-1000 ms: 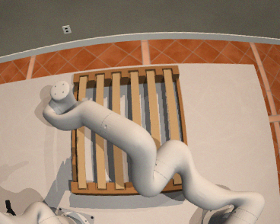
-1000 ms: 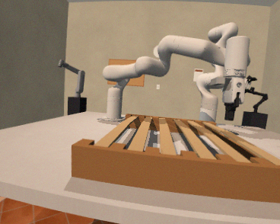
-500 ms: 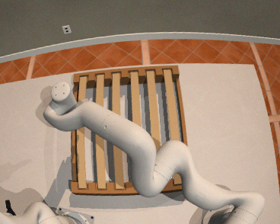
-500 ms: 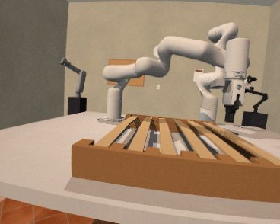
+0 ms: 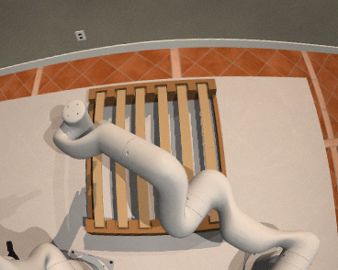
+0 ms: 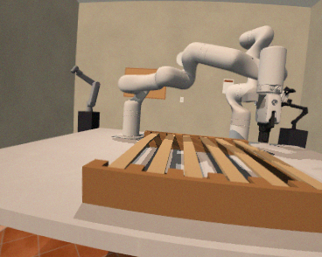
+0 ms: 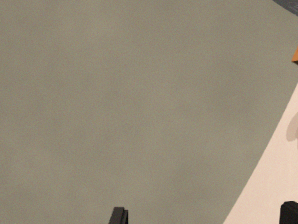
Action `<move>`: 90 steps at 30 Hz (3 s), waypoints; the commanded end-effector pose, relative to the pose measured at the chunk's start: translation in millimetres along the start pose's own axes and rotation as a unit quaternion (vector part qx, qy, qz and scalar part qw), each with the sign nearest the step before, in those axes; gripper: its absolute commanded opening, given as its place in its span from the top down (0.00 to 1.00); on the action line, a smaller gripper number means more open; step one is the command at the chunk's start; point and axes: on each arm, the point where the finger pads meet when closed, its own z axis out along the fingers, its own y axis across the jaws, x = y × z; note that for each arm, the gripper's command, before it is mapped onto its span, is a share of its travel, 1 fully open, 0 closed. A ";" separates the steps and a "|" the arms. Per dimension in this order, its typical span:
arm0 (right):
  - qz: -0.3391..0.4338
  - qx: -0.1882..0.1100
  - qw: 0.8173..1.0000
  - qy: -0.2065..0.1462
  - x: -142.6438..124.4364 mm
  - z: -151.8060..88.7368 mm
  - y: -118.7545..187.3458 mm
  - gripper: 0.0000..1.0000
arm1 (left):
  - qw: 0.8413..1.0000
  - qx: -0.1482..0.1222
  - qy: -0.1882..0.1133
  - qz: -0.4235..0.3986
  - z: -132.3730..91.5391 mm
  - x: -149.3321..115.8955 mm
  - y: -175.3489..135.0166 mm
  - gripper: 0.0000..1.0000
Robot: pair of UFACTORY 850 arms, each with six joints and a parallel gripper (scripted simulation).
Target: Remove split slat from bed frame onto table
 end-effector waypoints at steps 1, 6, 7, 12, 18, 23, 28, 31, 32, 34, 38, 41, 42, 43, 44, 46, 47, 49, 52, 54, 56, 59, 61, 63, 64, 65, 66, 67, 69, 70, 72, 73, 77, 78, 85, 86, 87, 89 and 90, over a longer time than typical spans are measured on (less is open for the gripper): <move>0.000 -0.003 1.000 0.005 -1.1 8.1 -0.3 1.00 | 1.000 0.000 0.000 0.001 -0.1 -0.1 -0.4 0.00; 0.000 -0.003 1.000 0.005 -1.1 8.1 -0.3 1.00 | 1.000 0.000 0.000 0.001 -0.1 -0.1 -0.4 0.00; 0.000 -0.003 1.000 0.005 -1.1 8.1 -0.3 1.00 | 1.000 0.000 0.000 0.001 -0.1 -0.1 -0.4 0.00; 0.000 -0.003 1.000 0.005 -1.1 8.1 -0.3 1.00 | 1.000 0.000 0.000 0.001 -0.1 -0.1 -0.4 0.00; 0.000 -0.003 1.000 0.005 -1.1 18.1 -0.8 1.00 | 1.000 0.000 0.000 0.001 -0.1 -0.1 -0.4 0.00; 0.000 -0.003 1.000 0.005 -1.1 18.1 -0.8 1.00 | 1.000 0.000 0.000 0.001 -0.1 -0.1 -0.4 0.00; 0.000 -0.003 1.000 0.005 -1.1 18.1 -0.8 1.00 | 1.000 0.000 0.000 0.001 -0.1 -0.1 -0.4 0.00; 0.000 -0.003 1.000 0.005 -1.1 18.1 -0.8 1.00 | 1.000 0.000 0.000 0.001 -0.1 -0.1 -0.4 0.00; 0.000 -0.003 1.000 0.005 -1.1 18.1 -0.8 1.00 | 1.000 0.000 0.000 0.001 -0.1 -0.1 -0.4 0.00; 0.000 -0.003 1.000 0.005 -1.1 18.1 -0.8 1.00 | 1.000 0.000 0.000 0.001 -0.1 -0.1 -0.4 0.00; 0.000 -0.003 1.000 0.004 -0.1 20.0 -0.3 1.00 | 1.000 0.000 0.000 0.001 -0.1 -0.1 -0.4 0.00; 0.000 -0.003 1.000 0.004 -0.1 20.0 -0.3 1.00 | 1.000 0.000 0.000 0.001 -0.1 -0.1 -0.4 0.00; 0.000 -0.003 1.000 0.004 -0.1 20.0 -0.3 1.00 | 1.000 0.000 0.000 0.001 -0.1 -0.1 -0.4 0.00; 0.000 -0.003 1.000 0.004 -0.1 20.0 -0.3 1.00 | 1.000 0.000 0.000 0.001 -0.1 -0.1 -0.4 0.00; 0.000 -0.003 1.000 0.004 -0.1 20.0 -0.3 1.00 | 1.000 0.000 0.000 0.001 -0.1 -0.1 -0.4 0.00; 0.000 -0.003 1.000 0.004 -0.1 20.0 -0.3 1.00 | 1.000 0.000 0.000 0.001 -0.1 -0.1 -0.4 0.00; 0.000 -0.003 1.000 0.004 -0.1 20.0 -0.3 1.00 | 1.000 0.000 0.000 0.001 -0.1 -0.1 -0.4 0.00; 0.000 -0.003 1.000 0.004 -0.1 20.0 -0.3 1.00 | 1.000 0.000 0.000 0.001 -0.1 -0.1 -0.4 0.00; 0.000 -0.003 1.000 0.004 -0.2 22.0 0.1 1.00 | 1.000 0.000 0.000 0.001 -0.1 -0.1 -0.4 0.00; 0.000 -0.003 1.000 0.004 -0.2 22.0 0.1 1.00 | 1.000 0.000 0.000 0.001 -0.1 -0.1 -0.4 0.00; 0.000 -0.003 1.000 0.004 -0.2 22.0 0.1 1.00 | 1.000 0.000 0.000 0.001 -0.1 -0.1 -0.4 0.00; 0.000 -0.003 1.000 0.004 -0.2 22.0 0.1 1.00 | 1.000 0.000 0.000 0.001 -0.1 -0.1 -0.4 0.00; 0.000 -0.003 1.000 0.004 -0.2 22.0 0.1 1.00 | 1.000 0.000 0.000 0.001 -0.1 -0.1 -0.4 0.00; 0.000 -0.003 1.000 0.004 -0.2 22.0 0.1 1.00 | 1.000 0.000 0.000 0.001 -0.1 -0.1 -0.4 0.00; 0.000 -0.003 1.000 0.004 -0.2 22.0 0.1 1.00 | 1.000 0.000 0.000 0.001 -0.1 -0.1 -0.4 0.00; 0.000 -0.003 1.000 0.004 -0.2 22.0 0.1 1.00 | 1.000 0.000 0.000 0.001 -0.1 -0.1 -0.4 0.00; 0.000 -0.003 1.000 0.004 -0.2 22.0 0.1 1.00 | 1.000 0.000 0.000 0.001 -0.1 -0.1 -0.4 0.00; 0.000 -0.003 1.000 0.004 -0.2 22.0 0.1 1.00 | 1.000 0.000 0.000 0.001 -0.1 -0.1 -0.4 0.00; 0.000 -0.003 1.000 0.004 -0.4 23.9 -0.5 1.00 | 1.000 0.000 0.000 0.001 -0.1 -0.1 -0.4 0.00; 0.000 -0.003 1.000 0.004 -0.4 23.9 -0.5 1.00 | 1.000 0.000 0.000 0.001 -0.1 -0.1 -0.4 0.00; 0.000 -0.003 1.000 0.004 -0.4 23.9 -0.5 1.00 | 1.000 0.000 0.000 0.001 -0.1 -0.1 -0.4 0.00; 0.000 -0.003 1.000 0.004 -0.4 23.9 -0.5 1.00 | 1.000 0.000 0.000 0.001 -0.1 -0.1 -0.4 0.00; 0.000 -0.003 1.000 0.004 -0.4 23.9 -0.5 1.00 | 1.000 0.000 0.000 0.001 -0.1 -0.1 -0.4 0.00; 0.000 -0.003 1.000 0.004 -0.4 23.9 -0.5 1.00 | 1.000 0.000 0.000 0.001 -0.1 -0.1 -0.4 0.00; 0.000 -0.003 1.000 0.004 -0.4 23.9 -0.5 1.00 | 1.000 0.000 0.000 0.001 -0.1 -0.1 -0.4 0.00; 0.000 -0.003 1.000 0.004 -0.5 25.9 0.0 1.00 | 1.000 0.000 0.000 0.001 -0.1 -0.1 -0.4 0.00; 0.000 -0.003 1.000 0.004 -0.5 25.9 0.0 1.00 | 1.000 0.000 0.000 0.001 -0.1 -0.1 -0.4 0.00; 0.000 -0.003 1.000 0.004 -0.5 25.9 0.0 1.00 | 1.000 0.000 0.000 0.001 -0.1 -0.1 -0.4 0.00; 0.000 -0.003 1.000 0.004 -0.5 25.9 0.0 1.00 | 1.000 0.000 0.000 0.001 -0.1 -0.1 -0.4 0.00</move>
